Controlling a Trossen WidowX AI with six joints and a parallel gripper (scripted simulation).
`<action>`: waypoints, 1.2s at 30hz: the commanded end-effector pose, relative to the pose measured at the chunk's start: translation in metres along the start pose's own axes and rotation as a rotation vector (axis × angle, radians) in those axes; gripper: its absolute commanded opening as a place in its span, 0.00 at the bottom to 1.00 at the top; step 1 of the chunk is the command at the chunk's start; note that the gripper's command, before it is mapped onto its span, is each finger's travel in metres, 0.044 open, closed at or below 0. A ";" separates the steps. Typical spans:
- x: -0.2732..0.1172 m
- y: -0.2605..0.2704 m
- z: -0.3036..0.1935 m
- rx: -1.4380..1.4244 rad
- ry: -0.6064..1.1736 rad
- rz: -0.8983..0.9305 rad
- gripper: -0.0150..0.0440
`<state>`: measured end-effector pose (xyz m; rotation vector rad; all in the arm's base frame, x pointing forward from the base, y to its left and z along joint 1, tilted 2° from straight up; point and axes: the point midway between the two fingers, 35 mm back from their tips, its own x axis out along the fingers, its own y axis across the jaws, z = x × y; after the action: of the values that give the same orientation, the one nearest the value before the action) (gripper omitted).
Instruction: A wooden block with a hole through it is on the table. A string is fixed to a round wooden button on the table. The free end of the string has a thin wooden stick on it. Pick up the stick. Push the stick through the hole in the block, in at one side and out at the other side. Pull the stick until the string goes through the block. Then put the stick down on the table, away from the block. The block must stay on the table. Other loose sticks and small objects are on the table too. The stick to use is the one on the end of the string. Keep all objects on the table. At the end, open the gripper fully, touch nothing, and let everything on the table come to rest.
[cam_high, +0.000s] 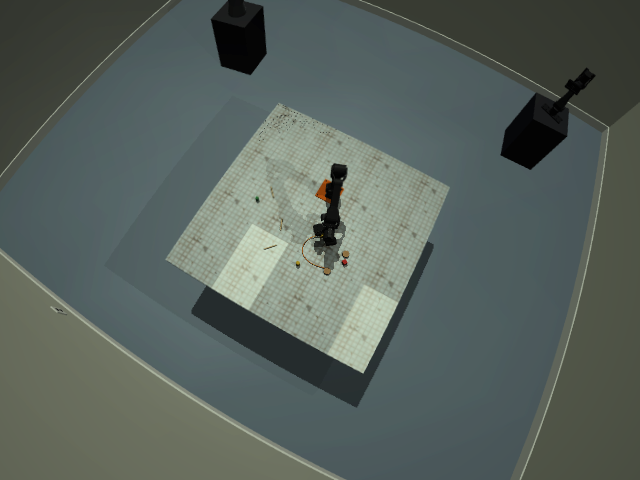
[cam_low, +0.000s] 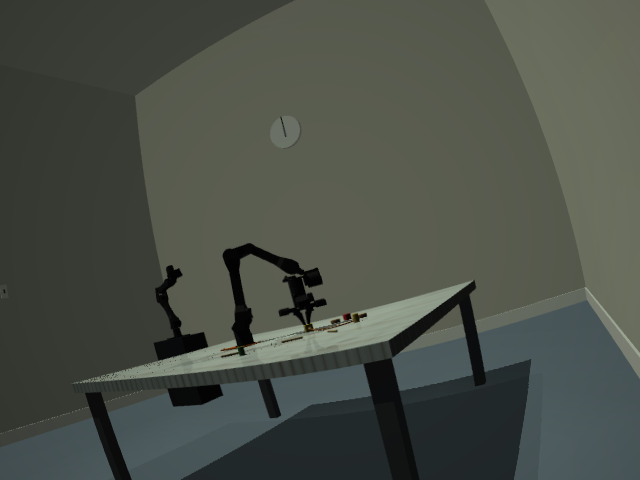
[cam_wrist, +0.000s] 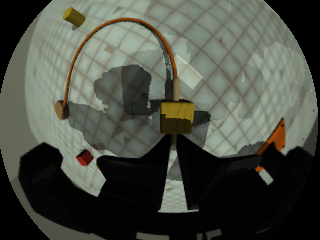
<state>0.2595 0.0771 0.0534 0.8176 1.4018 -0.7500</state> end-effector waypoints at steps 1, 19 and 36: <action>0.002 -0.001 -0.002 -0.007 -0.048 -0.001 0.25; 0.002 -0.001 -0.010 -0.011 -0.077 0.001 0.25; 0.001 -0.003 -0.034 -0.010 -0.075 0.007 0.25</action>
<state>0.2427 0.1013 0.0519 0.7785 1.3377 -0.7562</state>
